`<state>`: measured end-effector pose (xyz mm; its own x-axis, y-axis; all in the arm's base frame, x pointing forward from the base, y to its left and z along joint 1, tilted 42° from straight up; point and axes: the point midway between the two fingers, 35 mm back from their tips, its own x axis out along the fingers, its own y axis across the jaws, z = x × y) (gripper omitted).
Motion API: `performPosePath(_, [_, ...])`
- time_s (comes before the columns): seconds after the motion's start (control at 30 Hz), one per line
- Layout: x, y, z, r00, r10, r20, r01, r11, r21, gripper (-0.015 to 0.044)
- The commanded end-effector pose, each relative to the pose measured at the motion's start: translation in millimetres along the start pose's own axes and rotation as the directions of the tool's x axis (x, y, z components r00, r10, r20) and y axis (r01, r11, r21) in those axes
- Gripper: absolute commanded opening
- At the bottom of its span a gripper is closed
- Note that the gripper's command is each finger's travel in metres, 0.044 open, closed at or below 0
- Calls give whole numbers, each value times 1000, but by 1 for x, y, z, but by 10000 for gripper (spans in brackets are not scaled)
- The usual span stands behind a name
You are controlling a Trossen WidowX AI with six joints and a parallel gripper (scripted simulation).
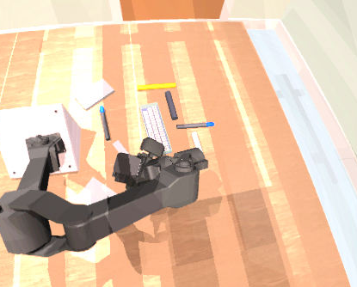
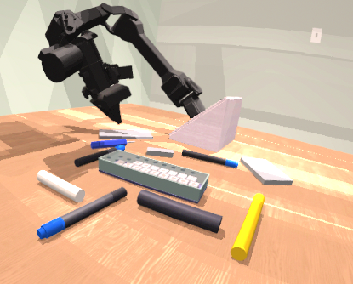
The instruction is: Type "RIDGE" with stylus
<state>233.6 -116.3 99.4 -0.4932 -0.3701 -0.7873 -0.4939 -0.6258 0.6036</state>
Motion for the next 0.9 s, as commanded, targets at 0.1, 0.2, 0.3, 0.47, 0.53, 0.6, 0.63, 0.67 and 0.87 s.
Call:
performPosePath(0.1, [5,0,-3,1000,-1,0,1,1000,-6,150])
performPosePath(0.2, [8,0,-5,1000,-1,0,1,1000,-6,150])
performPosePath(0.3, [10,0,-6,1000,-1,0,1,1000,-6,150])
performPosePath(0.47, [14,0,-8,1000,-1,0,1,1000,-6,150])
performPosePath(0.53, [15,0,-9,1000,-1,0,1,1000,-6,150])
performPosePath(0.6, [17,0,-10,1000,-1,0,1,1000,-6,150])
performPosePath(0.63, [17,0,-10,1000,-1,0,1,1000,-6,150])
performPosePath(0.67, [18,0,-11,1000,0,0,0,1000,-5,150])
performPosePath(0.87, [23,0,-13,1000,0,0,0,1000,-5,150])
